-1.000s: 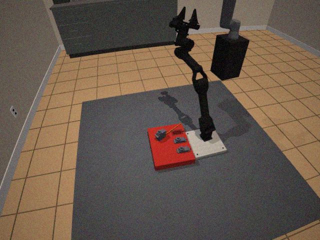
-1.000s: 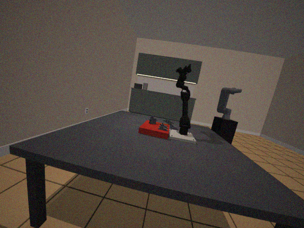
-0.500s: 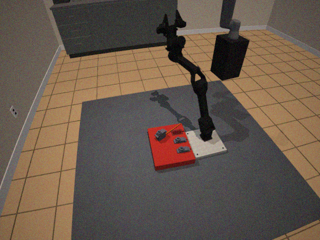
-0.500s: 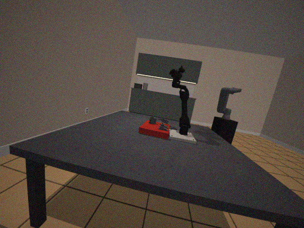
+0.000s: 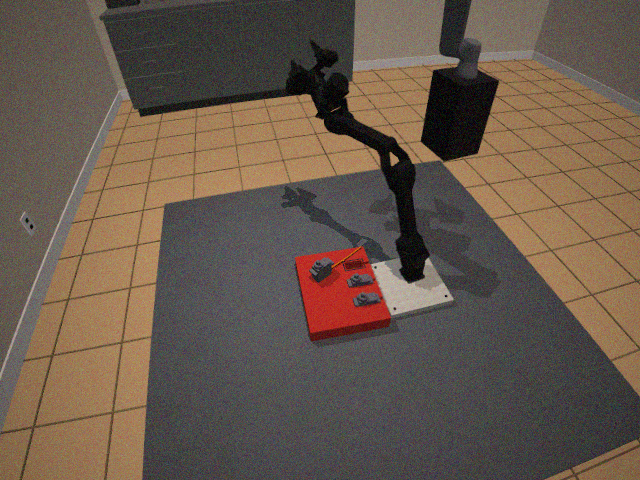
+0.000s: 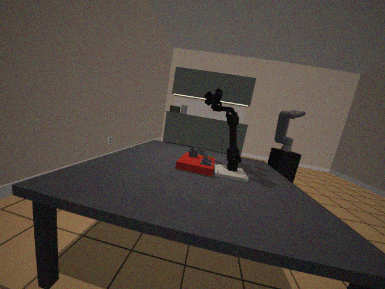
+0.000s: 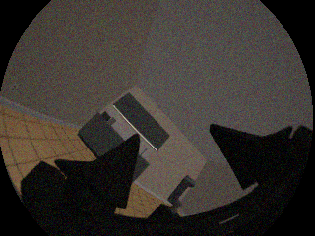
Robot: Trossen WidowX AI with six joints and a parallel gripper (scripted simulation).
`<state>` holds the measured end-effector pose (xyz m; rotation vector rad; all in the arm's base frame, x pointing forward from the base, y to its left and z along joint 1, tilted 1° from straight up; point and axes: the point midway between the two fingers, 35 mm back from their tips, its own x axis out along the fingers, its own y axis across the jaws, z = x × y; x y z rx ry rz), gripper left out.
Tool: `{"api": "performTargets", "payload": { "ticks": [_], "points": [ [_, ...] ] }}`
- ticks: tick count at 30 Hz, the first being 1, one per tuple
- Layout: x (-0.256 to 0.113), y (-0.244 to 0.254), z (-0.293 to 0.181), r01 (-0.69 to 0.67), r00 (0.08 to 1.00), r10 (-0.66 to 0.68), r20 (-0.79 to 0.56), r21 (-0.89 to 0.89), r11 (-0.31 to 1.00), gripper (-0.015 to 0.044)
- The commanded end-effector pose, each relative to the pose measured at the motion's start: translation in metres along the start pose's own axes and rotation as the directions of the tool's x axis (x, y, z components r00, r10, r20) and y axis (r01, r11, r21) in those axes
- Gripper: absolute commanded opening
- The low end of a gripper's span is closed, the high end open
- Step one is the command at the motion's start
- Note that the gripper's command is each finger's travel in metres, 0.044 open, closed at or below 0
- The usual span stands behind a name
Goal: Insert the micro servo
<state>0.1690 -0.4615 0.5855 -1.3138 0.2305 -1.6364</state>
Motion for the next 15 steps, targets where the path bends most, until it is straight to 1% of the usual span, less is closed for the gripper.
{"api": "performTargets", "payload": {
  "ticks": [1, 8, 15],
  "points": [
    [-0.010, 0.029, 0.013, -0.121, 0.993, 0.120, 0.012, 0.031, 0.992, 0.0440],
    [-0.037, 0.082, 0.037, -0.347, 0.938, 0.345, 0.038, 0.069, 0.935, 0.0440],
    [-0.077, 0.131, 0.060, -0.558, 0.830, 0.555, 0.057, 0.094, 0.825, 0.0440]
  ]
}}
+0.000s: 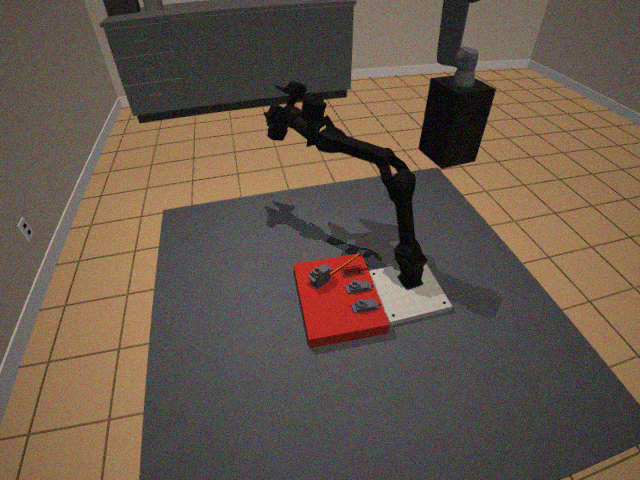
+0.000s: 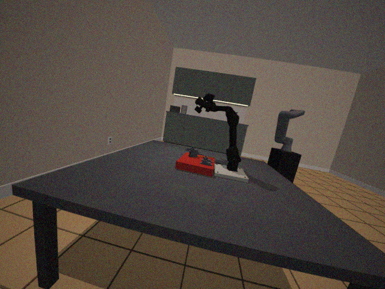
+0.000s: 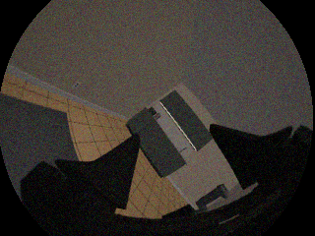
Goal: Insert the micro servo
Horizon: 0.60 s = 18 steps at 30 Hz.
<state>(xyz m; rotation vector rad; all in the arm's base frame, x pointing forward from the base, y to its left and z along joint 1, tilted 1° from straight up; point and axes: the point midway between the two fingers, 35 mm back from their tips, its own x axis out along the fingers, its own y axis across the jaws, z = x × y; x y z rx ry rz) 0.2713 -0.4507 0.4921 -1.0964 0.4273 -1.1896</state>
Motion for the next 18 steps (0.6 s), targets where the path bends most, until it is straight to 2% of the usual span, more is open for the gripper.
{"api": "performTargets", "payload": {
  "ticks": [1, 9, 18],
  "points": [
    [-0.009, 0.033, 0.009, -0.123, 0.992, 0.123, 0.003, 0.021, 0.992, 0.0440],
    [-0.041, 0.104, 0.027, -0.389, 0.921, 0.389, -0.003, 0.044, 0.920, 0.0440],
    [-0.096, 0.175, 0.041, -0.648, 0.759, 0.650, -0.028, 0.058, 0.759, 0.0440]
  ]
}}
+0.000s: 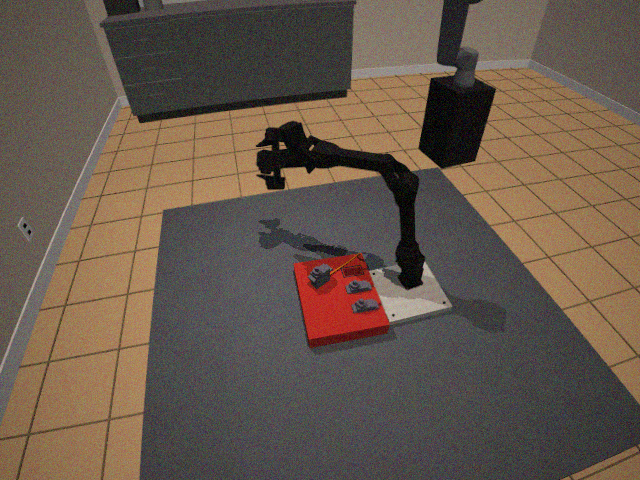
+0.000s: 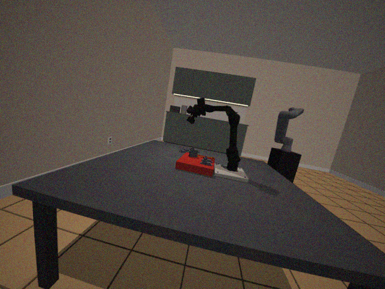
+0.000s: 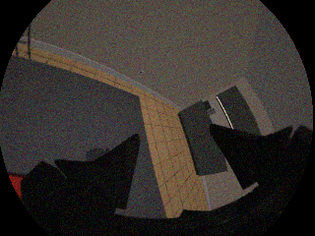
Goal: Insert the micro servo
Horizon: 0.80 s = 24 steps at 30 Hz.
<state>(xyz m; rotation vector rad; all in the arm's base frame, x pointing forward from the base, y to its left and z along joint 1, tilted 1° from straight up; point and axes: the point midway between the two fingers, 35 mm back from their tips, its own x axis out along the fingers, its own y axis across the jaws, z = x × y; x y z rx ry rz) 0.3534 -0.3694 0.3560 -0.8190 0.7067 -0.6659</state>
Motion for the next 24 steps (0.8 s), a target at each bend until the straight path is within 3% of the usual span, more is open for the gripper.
{"api": "performTargets", "payload": {
  "ticks": [1, 12, 24],
  "points": [
    [-0.007, 0.036, 0.003, -0.121, 0.992, 0.122, -0.016, 0.007, 0.993, 0.0440],
    [-0.046, 0.140, 0.001, -0.467, 0.878, 0.465, -0.111, 0.009, 0.884, 0.0440],
    [-0.117, 0.231, -0.017, -0.756, 0.620, 0.734, -0.277, 0.037, 0.653, 0.0440]
  ]
}}
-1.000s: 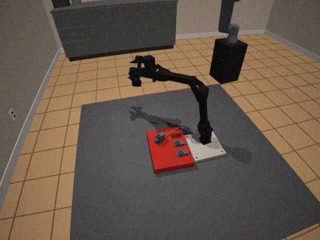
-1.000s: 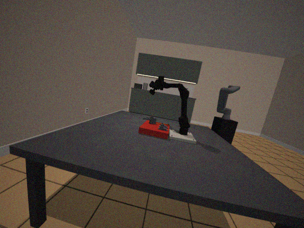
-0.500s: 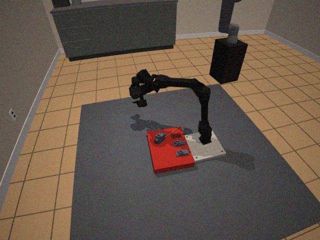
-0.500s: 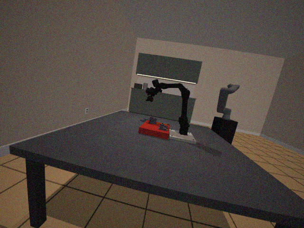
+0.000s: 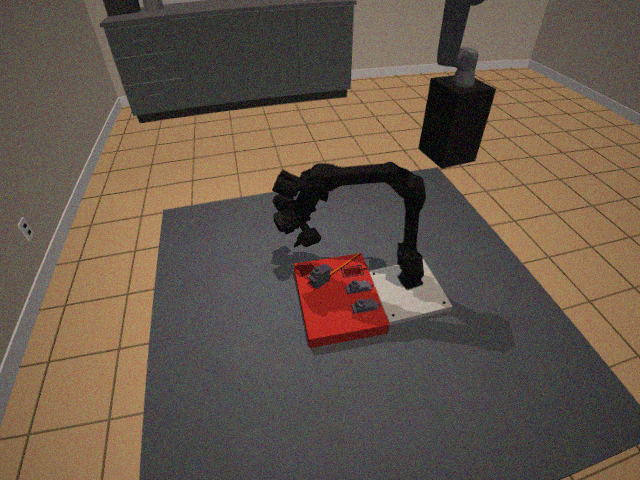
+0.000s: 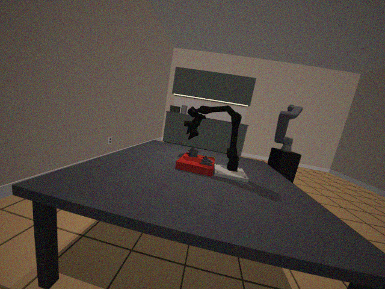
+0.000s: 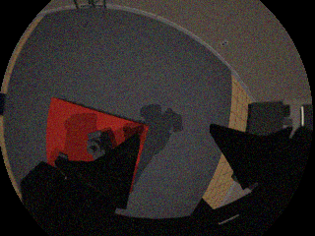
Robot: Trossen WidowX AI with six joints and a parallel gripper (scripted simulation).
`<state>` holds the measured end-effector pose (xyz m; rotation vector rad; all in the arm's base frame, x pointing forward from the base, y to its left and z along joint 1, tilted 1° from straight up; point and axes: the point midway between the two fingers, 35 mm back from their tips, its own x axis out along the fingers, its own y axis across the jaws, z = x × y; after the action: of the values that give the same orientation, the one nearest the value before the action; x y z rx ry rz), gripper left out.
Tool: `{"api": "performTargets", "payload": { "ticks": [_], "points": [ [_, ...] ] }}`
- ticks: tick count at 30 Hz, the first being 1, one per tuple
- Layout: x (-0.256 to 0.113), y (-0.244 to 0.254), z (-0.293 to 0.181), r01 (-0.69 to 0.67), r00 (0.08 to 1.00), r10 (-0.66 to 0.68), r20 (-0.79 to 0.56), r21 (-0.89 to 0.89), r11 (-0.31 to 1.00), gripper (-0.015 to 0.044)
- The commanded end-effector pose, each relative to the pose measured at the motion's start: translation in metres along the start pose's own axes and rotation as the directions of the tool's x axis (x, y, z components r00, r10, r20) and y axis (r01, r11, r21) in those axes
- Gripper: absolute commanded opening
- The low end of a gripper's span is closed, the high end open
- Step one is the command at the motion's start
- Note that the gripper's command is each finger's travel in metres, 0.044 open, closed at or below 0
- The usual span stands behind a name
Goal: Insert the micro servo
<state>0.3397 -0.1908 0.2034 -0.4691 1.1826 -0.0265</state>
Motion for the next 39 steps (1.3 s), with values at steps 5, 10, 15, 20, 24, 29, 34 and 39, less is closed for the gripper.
{"api": "performTargets", "payload": {
  "ticks": [5, 10, 15, 20, 24, 29, 34, 39],
  "points": [
    [-0.004, 0.072, -0.020, -0.222, 0.966, 0.218, -0.137, -0.011, 0.975, 0.0440],
    [-0.015, 0.114, -0.035, -0.345, 0.911, 0.334, -0.242, -0.006, 0.939, 0.0440],
    [-0.016, 0.120, -0.038, -0.361, 0.902, 0.348, -0.257, -0.005, 0.932, 0.0440],
    [-0.001, 0.125, -0.042, -0.361, 0.902, 0.348, -0.257, -0.005, 0.932, 0.0440],
    [0.006, 0.128, -0.044, -0.361, 0.902, 0.348, -0.257, -0.005, 0.932, 0.0440],
    [0.010, 0.130, -0.045, -0.361, 0.902, 0.348, -0.257, -0.005, 0.932, 0.0440],
    [0.017, 0.132, -0.047, -0.361, 0.902, 0.348, -0.257, -0.005, 0.932, 0.0440],
    [0.024, 0.135, -0.049, -0.361, 0.902, 0.348, -0.257, -0.005, 0.932, 0.0440]
  ]
}}
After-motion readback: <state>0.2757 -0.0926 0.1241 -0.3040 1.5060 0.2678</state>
